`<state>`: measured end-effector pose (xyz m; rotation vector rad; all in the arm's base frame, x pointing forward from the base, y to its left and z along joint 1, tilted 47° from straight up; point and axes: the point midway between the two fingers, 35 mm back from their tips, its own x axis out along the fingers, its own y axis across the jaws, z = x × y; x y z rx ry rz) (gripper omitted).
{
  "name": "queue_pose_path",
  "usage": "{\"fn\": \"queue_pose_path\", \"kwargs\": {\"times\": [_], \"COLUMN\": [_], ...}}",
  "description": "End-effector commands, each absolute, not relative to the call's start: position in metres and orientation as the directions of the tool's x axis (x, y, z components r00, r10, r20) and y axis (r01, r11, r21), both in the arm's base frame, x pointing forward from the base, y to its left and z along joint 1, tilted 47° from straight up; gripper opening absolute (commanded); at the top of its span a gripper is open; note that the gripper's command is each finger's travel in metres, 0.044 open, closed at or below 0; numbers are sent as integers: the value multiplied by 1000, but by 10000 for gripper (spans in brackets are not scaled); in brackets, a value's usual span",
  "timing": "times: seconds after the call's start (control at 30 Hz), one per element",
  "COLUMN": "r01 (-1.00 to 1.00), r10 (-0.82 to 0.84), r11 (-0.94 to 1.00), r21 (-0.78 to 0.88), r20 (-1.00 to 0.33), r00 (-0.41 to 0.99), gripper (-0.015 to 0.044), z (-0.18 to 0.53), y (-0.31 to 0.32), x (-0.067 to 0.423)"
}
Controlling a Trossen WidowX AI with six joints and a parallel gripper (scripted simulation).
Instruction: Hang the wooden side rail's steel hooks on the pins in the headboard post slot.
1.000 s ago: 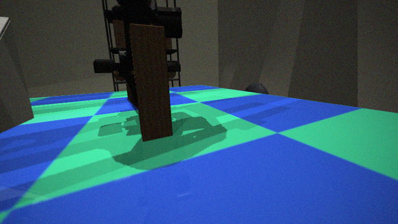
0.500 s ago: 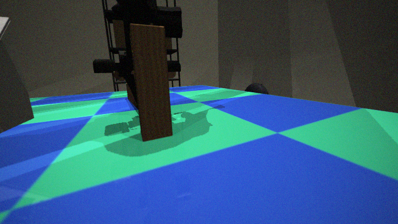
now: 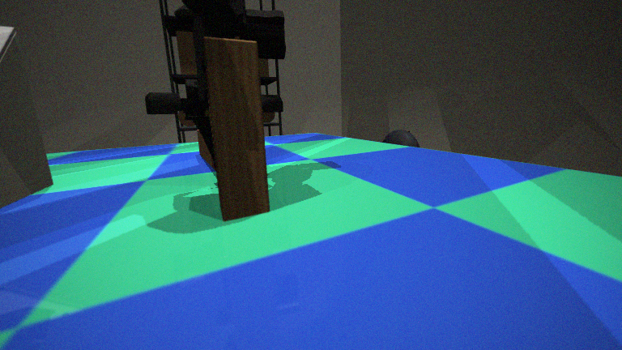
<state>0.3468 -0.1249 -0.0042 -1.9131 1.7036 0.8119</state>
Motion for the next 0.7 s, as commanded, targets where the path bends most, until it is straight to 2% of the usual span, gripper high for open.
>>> {"fn": "queue_pose_path", "kwargs": {"times": [0.0, 0.67], "r01": [-989, -989], "r10": [-726, -726], "r11": [-143, -143], "r21": [41, 41], "r20": [-684, -684], "r00": [76, 76], "gripper": [0, 0], "z": [1, 2], "y": [-124, -126], "x": [348, 349]}}
